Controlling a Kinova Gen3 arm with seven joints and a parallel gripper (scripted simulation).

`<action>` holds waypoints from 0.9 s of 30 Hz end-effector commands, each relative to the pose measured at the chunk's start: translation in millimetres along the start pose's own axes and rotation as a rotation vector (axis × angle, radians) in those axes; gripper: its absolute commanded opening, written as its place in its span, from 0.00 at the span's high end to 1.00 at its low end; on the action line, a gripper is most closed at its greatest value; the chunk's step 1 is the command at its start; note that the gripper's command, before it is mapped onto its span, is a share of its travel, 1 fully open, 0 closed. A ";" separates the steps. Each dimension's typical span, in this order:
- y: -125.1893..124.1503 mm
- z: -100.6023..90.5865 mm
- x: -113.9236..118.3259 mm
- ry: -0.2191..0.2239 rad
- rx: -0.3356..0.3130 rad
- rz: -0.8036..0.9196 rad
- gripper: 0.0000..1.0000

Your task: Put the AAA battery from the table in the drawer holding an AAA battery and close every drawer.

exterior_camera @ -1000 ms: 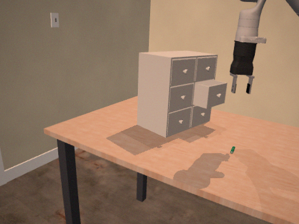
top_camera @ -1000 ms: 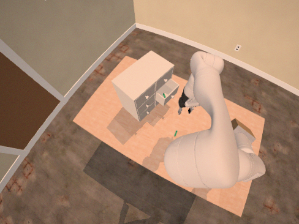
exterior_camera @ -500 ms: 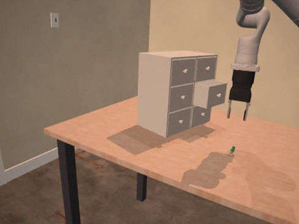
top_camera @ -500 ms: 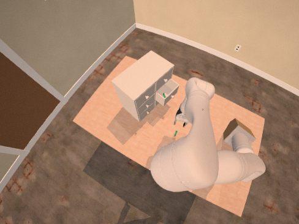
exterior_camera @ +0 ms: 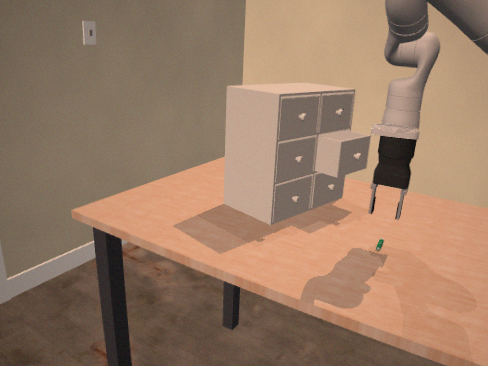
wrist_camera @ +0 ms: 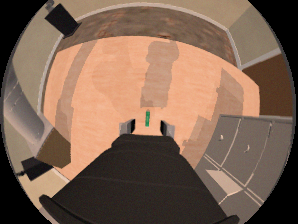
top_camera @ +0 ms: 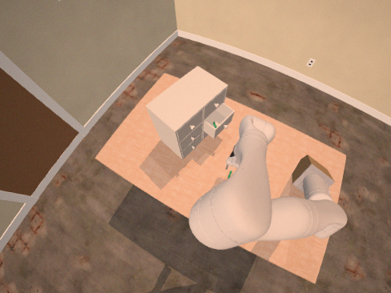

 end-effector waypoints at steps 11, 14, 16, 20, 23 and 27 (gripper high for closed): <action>-2.9 4.5 -1.5 -0.005 0.003 0.011 0.00; -2.9 4.5 -1.5 -0.005 0.003 0.011 0.00; -2.9 4.5 -1.5 -0.005 0.003 0.011 0.00; -2.9 4.5 -1.5 -0.005 0.003 0.011 0.46; -2.9 4.5 -1.5 -0.005 0.003 0.011 0.46; -2.9 4.5 -1.5 -0.005 0.003 0.011 0.46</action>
Point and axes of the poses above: the point where the finger pads meet when closed, its own z axis out along the fingers, its own x axis across the jaws, y = z × x, the point moved 1 cm from there along -z, back along the fingers, and after that the axes turned 10 degrees about -z, right-handed, at the moved point
